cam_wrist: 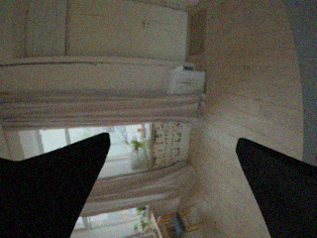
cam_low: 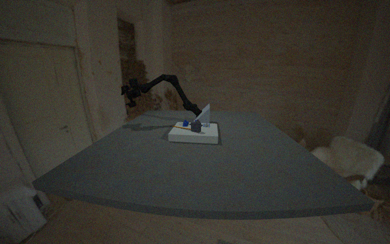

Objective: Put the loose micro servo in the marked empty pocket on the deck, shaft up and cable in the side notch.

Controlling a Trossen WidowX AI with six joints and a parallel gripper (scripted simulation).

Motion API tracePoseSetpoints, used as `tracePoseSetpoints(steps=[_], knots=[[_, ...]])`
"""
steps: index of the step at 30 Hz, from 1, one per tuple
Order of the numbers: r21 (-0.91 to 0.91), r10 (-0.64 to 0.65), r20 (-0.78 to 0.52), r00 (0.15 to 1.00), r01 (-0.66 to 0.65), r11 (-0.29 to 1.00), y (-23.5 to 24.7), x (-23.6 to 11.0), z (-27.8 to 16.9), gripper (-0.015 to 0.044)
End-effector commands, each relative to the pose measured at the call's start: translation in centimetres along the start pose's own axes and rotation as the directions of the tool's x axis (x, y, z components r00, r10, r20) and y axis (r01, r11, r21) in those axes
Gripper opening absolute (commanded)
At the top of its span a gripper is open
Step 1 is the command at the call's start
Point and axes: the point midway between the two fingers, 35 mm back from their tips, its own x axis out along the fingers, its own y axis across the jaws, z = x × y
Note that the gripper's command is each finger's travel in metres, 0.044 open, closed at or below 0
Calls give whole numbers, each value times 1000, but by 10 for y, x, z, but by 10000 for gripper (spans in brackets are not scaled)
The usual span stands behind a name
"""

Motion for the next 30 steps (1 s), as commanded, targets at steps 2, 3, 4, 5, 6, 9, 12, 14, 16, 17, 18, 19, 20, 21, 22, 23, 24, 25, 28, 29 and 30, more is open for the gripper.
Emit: tracePoseSetpoints(steps=[2,3,4,5,6,9,12,14,16,17,18,19,20,21,22,23,24,25,28,29,30], knots=[[-37,-29,-32,999,28,999,-10,-3,-11,440],[-46,-36,-38,999,34,998,-12,-3,-14,440],[-57,-43,-44,998,40,998,-15,-4,-16,440],[-73,-52,-52,997,48,996,-18,-5,-19,440],[-91,-62,-61,996,56,994,-21,-6,-22,440],[-158,-102,-94,990,87,984,-34,-10,-36,440],[-225,-142,-127,982,111,968,-46,-16,-49,440],[-263,-167,-149,975,124,957,-54,-21,-58,440],[-302,-190,-170,967,132,944,-61,-25,-66,440],[-309,-202,-178,963,140,941,-66,-28,-70,440],[-320,-208,-184,961,142,937,-68,-29,-72,440],[-333,-216,-191,958,144,932,-70,-31,-75,440],[-349,-225,-199,954,146,926,-73,-33,-78,440],[-366,-235,-209,949,147,919,-76,-35,-81,440],[-382,-244,-219,945,147,912,-79,-38,-85,440],[-404,-256,-228,939,148,903,-83,-41,-89,440],[-417,-264,-240,934,146,897,-85,-44,-93,440],[-435,-274,-248,929,146,888,-89,-46,-97,440],[-500,-311,-277,909,140,855,-100,-56,-109,440],[-523,-325,-287,901,137,841,-105,-60,-113,440],[-542,-338,-298,893,133,830,-109,-64,-118,440]])
